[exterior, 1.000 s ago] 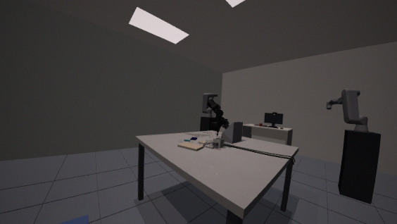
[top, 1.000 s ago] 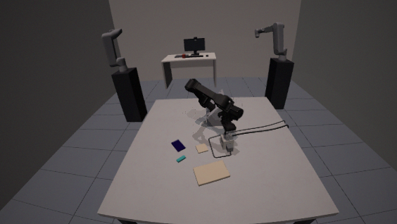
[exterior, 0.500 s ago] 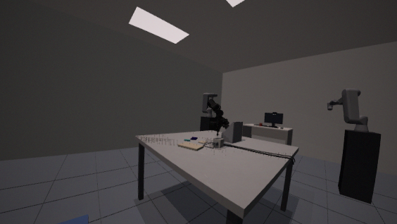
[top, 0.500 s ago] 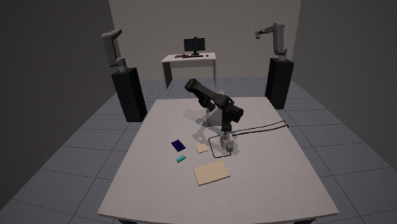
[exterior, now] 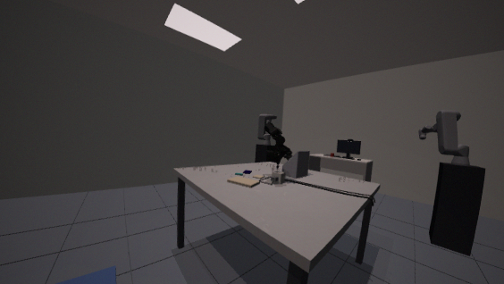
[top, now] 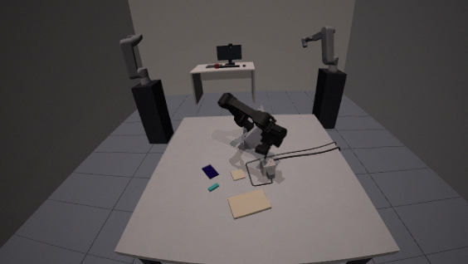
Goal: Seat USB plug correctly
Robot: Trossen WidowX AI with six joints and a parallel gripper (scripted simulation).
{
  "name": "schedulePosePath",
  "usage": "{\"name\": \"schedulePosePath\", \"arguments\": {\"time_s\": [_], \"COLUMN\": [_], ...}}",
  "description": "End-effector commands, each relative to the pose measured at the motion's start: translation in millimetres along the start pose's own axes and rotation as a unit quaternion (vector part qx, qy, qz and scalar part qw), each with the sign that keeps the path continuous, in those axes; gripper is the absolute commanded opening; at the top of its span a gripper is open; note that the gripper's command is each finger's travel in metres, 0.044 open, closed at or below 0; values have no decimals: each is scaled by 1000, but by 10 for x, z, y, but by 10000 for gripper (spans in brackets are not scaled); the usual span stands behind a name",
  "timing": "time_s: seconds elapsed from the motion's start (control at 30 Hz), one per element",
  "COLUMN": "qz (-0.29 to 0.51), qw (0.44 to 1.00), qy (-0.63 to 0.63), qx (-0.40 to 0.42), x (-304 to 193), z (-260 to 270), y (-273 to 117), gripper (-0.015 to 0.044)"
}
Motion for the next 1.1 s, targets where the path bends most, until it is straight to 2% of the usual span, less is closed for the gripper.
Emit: {"name": "schedulePosePath", "arguments": {"time_s": [0.0, 0.53, 1.07], "qz": [1, 1, 1], "qw": [999, 967, 893], "qy": [47, 254, 449], "qx": [0, 0, 0], "x": [-3, -3, -3], "z": [2, 2, 2], "y": [5, 5, 5], "gripper": [0, 0, 0]}}
Point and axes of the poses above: the point midway between the two fingers, 35 mm back from their tips, its own y axis out along the fingers, its own z axis across the jaws, x = y × z, the point moved 4 cm from there along -y, back along the fingers, and after that the axes turned 12 degrees about y, right-handed, at the moved point
